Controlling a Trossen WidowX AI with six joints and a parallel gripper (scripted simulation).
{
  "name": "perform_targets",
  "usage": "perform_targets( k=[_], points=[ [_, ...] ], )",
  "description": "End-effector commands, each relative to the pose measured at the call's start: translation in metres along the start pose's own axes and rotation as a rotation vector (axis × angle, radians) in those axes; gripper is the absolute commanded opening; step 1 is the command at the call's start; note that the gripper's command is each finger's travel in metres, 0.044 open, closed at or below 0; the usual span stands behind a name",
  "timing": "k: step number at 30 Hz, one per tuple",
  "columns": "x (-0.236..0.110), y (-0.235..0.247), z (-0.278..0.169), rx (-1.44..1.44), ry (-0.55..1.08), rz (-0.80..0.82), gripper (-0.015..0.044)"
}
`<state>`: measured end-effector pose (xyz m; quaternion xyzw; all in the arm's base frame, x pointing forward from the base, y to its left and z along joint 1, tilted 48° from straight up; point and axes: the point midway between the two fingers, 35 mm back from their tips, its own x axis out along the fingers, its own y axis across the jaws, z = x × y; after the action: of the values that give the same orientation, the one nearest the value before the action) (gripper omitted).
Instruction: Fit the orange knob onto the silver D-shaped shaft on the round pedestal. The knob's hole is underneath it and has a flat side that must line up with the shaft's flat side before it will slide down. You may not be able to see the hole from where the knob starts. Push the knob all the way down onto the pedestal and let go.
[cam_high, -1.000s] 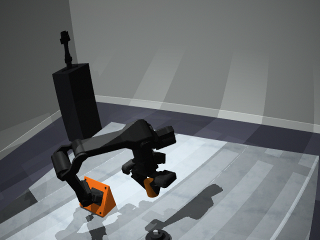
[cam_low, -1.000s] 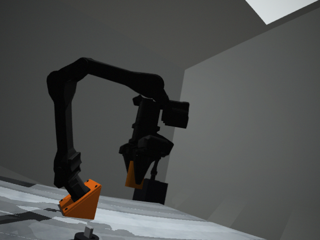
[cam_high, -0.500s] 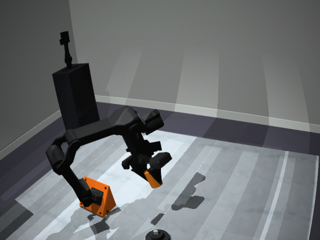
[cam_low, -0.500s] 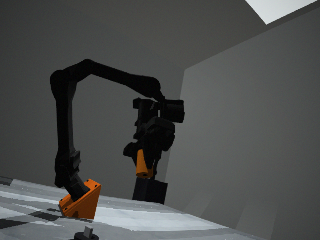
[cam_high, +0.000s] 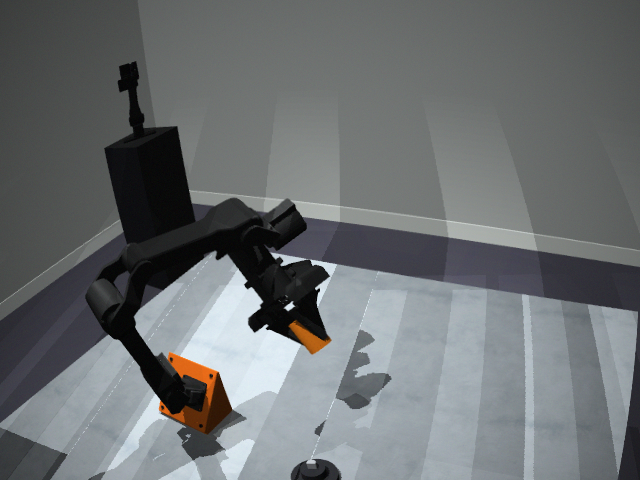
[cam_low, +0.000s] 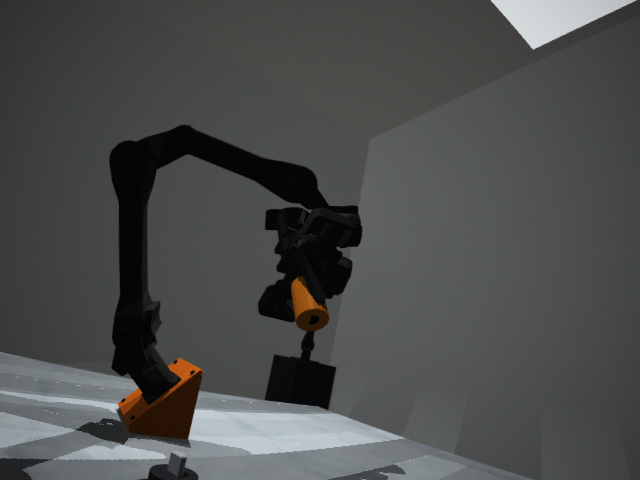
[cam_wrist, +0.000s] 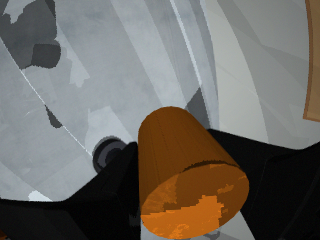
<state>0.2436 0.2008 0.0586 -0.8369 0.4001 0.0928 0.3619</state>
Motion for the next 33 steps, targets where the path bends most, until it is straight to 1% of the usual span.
perform_targets(
  k=[1, 8, 15, 27, 28, 33],
  points=[
    [-0.007, -0.005, 0.004, 0.005, 0.002, -0.094, 0.0],
    [-0.019, -0.013, 0.012, 0.005, 0.001, -0.24, 0.0],
    [-0.019, -0.013, 0.013, 0.005, 0.001, -0.253, 0.0],
    [-0.018, -0.009, 0.013, 0.005, 0.001, -0.365, 0.0],
    [-0.017, -0.008, 0.014, 0.006, -0.002, -0.328, 0.0],
    [-0.017, -0.008, 0.014, 0.006, -0.002, -0.328, 0.0]
  ],
)
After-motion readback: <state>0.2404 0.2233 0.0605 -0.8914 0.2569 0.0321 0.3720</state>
